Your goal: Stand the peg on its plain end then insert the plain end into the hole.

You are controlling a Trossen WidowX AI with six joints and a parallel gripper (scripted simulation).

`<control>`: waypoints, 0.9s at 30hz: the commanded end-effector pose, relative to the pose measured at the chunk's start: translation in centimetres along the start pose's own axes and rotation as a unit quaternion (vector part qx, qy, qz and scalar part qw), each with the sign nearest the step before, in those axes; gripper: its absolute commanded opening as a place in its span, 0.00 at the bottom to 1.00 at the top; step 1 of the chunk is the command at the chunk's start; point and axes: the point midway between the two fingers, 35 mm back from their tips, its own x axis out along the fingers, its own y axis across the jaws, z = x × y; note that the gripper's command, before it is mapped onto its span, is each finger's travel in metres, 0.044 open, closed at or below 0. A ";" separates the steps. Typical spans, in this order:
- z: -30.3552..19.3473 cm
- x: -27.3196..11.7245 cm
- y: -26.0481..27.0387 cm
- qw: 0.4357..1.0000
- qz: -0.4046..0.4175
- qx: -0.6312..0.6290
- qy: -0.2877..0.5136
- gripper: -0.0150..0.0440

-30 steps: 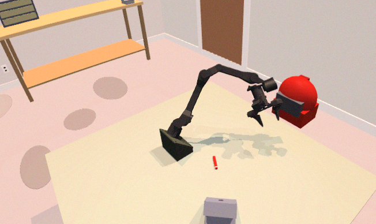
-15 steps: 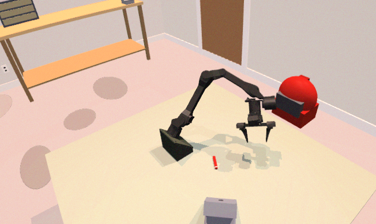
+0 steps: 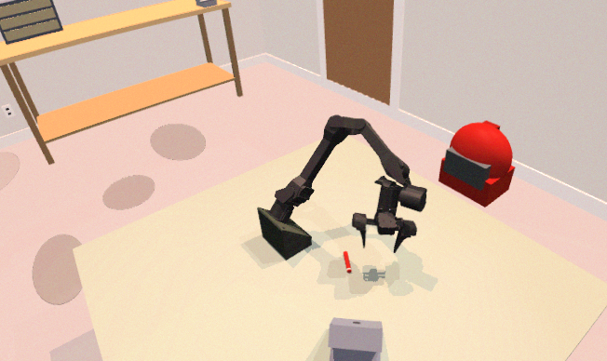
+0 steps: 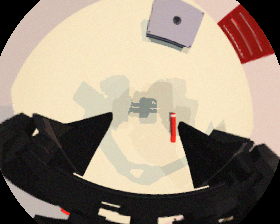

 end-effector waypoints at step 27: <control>0.3 4.2 -9.2 0.976 0.086 -0.095 0.175 1.00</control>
